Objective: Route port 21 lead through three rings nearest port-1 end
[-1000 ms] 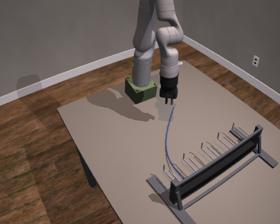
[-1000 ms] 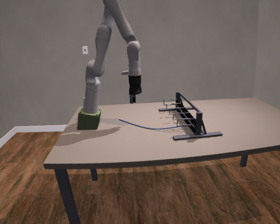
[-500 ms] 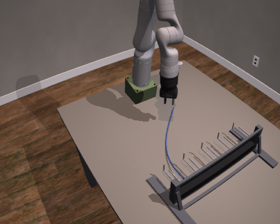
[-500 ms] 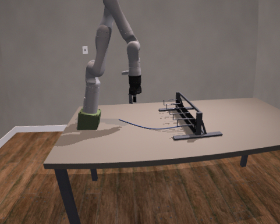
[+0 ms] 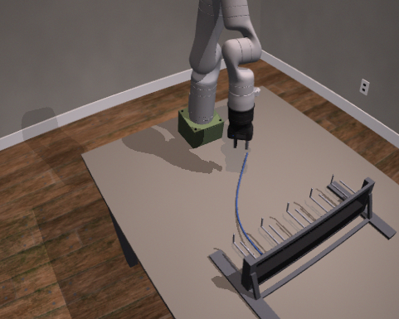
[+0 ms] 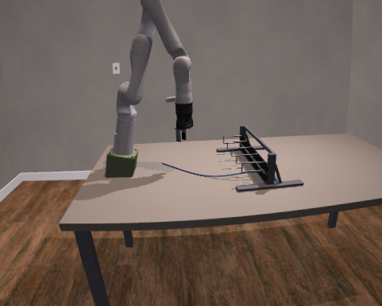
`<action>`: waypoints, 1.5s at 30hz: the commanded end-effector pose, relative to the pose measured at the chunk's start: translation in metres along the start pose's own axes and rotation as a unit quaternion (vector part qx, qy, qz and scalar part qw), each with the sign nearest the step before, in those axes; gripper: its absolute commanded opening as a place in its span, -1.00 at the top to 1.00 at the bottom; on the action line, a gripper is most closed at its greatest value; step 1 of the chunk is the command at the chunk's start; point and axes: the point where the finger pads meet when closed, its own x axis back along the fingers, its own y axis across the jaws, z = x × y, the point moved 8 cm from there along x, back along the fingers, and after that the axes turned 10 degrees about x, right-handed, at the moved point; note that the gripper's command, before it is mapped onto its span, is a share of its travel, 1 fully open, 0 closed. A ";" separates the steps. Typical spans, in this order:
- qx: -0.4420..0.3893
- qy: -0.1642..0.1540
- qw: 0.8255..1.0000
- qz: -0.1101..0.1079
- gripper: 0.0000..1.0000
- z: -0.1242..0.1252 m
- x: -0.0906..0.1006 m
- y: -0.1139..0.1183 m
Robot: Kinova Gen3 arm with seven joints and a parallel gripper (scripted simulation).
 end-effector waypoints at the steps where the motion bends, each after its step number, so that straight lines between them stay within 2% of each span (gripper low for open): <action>1: 0.000 0.000 1.000 0.000 -0.34 0.000 0.000 0.000; 22: 0.000 0.000 1.000 0.000 -0.34 0.000 -0.007 0.000; 38: 0.000 0.000 1.000 0.000 -0.34 0.000 -0.025 0.000; 45: 0.000 0.000 1.000 0.000 -0.34 0.000 -0.039 0.000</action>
